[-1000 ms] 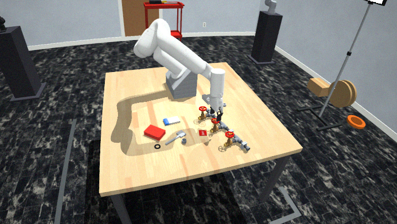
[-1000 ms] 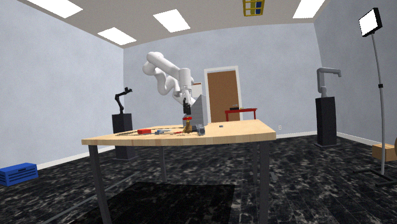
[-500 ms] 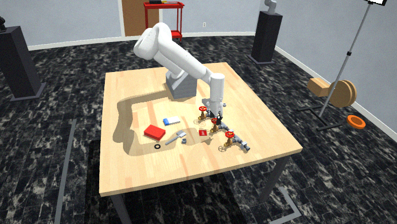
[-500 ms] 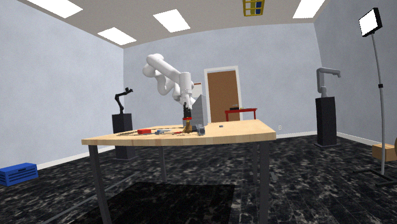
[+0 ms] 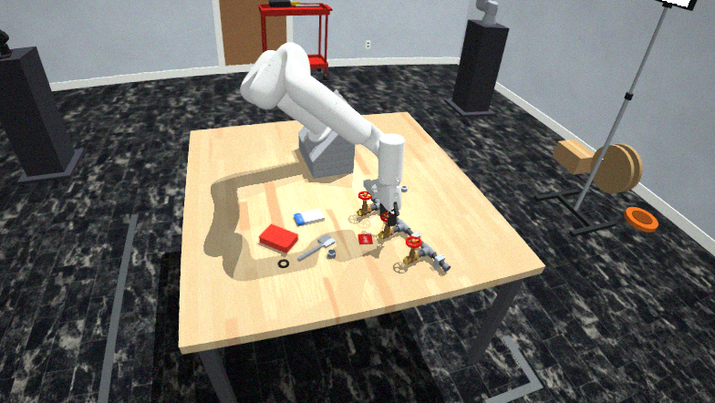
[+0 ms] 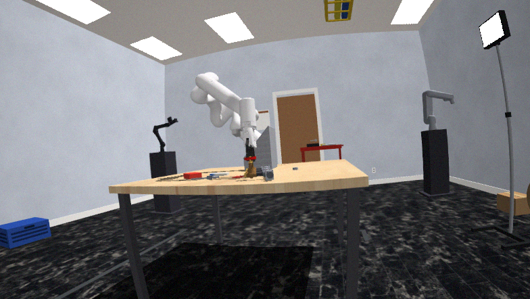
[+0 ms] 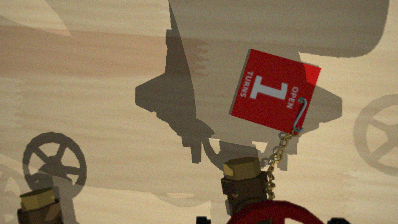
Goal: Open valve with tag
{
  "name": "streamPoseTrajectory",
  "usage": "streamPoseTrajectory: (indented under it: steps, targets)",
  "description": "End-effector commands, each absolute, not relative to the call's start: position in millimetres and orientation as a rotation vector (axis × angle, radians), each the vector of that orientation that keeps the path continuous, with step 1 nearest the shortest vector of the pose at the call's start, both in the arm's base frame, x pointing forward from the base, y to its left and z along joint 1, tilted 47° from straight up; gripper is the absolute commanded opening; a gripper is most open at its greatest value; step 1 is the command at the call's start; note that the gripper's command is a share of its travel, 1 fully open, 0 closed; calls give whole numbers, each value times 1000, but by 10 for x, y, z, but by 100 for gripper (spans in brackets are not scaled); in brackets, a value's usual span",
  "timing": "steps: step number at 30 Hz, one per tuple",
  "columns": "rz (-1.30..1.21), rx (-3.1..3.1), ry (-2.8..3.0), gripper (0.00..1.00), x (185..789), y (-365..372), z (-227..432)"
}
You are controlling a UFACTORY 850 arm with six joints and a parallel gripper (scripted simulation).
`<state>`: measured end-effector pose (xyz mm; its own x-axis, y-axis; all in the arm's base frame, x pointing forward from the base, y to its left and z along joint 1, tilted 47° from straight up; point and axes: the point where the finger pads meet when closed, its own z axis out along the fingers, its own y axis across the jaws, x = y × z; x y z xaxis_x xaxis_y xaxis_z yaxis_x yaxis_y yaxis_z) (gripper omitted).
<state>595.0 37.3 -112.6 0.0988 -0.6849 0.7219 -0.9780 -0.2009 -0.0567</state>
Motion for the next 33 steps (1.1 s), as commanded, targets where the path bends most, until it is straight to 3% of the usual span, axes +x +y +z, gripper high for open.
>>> streamPoseTrajectory:
  steps: [1,33]
  targets:
    - [885,1943,-1624,0,5956,379,-1122]
    - [848,2002,-1518,0,5956,379,-1122]
